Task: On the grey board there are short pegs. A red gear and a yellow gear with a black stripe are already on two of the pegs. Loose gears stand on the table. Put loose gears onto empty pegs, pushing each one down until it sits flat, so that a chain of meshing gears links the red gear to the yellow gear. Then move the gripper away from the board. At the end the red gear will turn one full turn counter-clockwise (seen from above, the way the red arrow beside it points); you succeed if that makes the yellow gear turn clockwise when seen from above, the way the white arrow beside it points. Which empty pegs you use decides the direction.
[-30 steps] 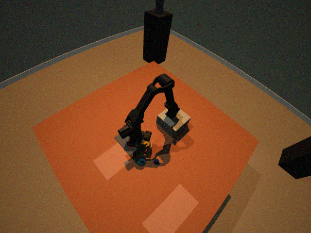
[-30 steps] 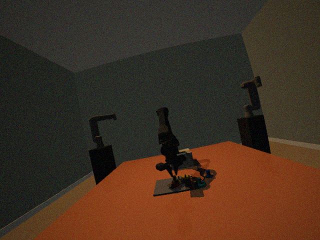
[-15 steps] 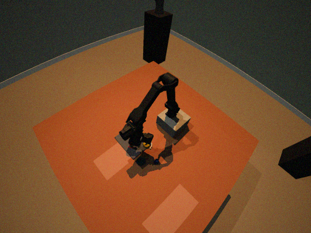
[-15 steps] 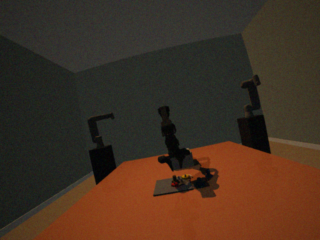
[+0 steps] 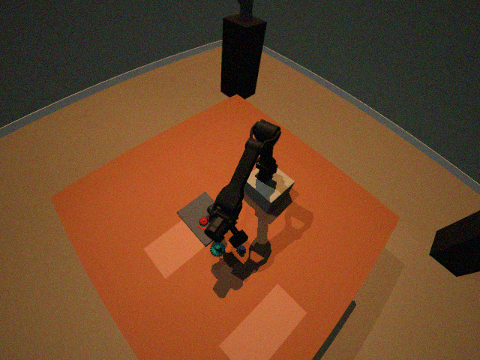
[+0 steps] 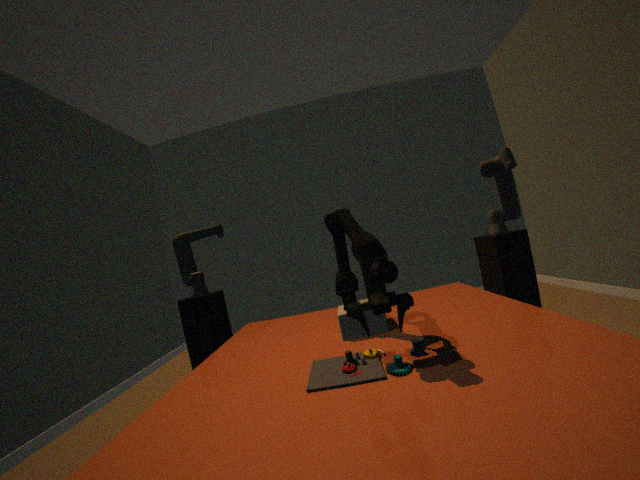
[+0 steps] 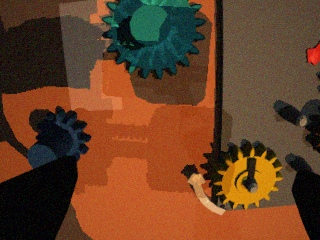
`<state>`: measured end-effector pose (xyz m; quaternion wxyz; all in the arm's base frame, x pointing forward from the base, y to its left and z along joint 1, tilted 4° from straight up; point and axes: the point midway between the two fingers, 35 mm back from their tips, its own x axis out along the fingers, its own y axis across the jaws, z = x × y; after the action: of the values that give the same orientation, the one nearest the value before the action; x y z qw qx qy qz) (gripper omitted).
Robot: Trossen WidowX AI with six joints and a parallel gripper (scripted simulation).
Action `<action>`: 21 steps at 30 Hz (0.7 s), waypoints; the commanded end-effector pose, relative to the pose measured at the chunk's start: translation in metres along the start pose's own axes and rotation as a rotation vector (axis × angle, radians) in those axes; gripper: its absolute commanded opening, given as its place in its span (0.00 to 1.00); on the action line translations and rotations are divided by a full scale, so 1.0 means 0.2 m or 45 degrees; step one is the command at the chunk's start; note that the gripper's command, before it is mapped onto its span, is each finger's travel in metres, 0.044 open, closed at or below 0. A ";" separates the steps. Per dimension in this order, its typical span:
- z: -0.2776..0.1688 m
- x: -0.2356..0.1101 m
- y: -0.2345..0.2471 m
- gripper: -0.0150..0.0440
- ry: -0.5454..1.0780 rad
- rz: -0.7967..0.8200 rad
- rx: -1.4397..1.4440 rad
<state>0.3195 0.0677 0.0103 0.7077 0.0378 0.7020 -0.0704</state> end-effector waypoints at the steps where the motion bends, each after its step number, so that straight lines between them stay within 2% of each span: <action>1: -0.10 0.03 0.34 1.00 0.029 -0.001 0.489; 5: -0.12 0.03 0.42 1.00 0.029 -0.002 0.633; 21: -0.12 0.07 0.42 1.00 0.029 -0.003 0.634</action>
<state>0.3103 0.1524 0.0009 0.6730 0.2103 0.6686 -0.2363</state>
